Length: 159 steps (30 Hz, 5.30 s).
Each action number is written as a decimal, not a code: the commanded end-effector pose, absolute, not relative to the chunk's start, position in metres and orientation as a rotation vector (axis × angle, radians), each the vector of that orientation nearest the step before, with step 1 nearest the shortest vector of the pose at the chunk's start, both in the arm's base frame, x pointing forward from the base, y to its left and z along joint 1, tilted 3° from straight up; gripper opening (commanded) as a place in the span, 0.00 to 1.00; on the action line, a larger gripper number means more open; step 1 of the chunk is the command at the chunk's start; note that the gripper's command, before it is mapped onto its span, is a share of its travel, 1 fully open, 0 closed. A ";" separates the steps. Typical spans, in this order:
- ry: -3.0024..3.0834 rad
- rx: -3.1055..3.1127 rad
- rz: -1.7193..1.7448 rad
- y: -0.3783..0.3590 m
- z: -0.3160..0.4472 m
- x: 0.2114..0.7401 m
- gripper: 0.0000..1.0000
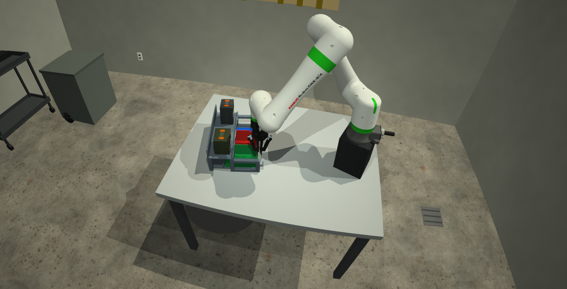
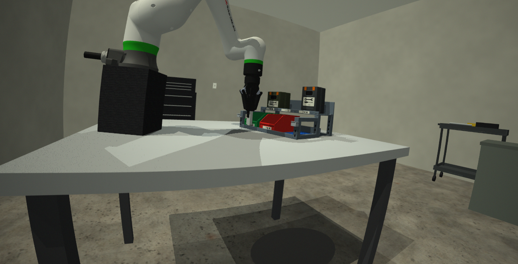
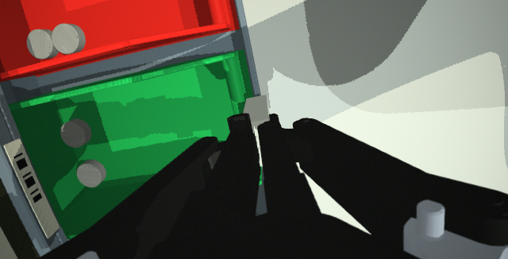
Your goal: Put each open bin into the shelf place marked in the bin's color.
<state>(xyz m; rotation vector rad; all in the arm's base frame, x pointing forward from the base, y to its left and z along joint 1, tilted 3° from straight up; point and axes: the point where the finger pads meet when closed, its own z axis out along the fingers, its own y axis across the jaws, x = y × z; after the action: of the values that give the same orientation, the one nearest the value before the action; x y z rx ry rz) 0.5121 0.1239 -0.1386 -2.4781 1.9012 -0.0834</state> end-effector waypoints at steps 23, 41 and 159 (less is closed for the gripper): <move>1.901 -2.478 -0.084 0.124 -0.138 0.514 0.00; 1.901 -2.478 -0.084 0.124 -0.138 0.513 0.00; 1.901 -2.478 -0.084 0.121 -0.059 0.490 0.00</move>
<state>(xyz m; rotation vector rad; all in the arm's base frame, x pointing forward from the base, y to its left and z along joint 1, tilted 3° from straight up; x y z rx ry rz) 0.4898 0.1205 -0.0596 -2.4780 1.9012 -0.0835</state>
